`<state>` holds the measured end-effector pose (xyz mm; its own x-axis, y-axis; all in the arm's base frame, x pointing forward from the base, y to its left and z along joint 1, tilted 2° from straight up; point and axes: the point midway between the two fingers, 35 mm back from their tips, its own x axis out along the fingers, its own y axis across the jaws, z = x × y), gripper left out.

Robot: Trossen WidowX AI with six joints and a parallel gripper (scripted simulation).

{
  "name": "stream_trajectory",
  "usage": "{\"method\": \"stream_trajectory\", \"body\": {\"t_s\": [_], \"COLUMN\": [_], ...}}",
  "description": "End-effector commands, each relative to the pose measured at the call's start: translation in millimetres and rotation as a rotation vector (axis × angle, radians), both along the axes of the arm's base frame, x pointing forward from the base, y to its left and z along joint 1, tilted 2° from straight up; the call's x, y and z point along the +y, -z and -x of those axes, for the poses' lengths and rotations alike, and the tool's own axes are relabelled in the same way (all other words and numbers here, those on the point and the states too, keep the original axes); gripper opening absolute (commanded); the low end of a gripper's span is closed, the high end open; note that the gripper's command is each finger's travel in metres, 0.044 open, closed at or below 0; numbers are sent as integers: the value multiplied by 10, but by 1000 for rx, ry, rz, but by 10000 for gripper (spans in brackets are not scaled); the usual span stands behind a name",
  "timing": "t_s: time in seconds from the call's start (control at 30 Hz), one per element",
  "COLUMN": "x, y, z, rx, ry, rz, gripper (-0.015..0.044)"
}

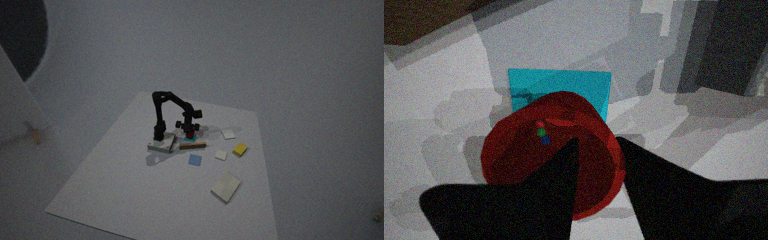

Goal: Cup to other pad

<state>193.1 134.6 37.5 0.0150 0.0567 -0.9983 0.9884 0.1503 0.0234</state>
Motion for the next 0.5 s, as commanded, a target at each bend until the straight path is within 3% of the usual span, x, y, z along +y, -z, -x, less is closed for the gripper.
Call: {"method": "stream_trajectory", "body": {"t_s": [0.0,0.47], "x": [0,-3], "y": [-27,-210], "z": [-2,-12], "rx": [0,2], "ry": [0,2], "rz": [0,1], "gripper": [128,128]}}
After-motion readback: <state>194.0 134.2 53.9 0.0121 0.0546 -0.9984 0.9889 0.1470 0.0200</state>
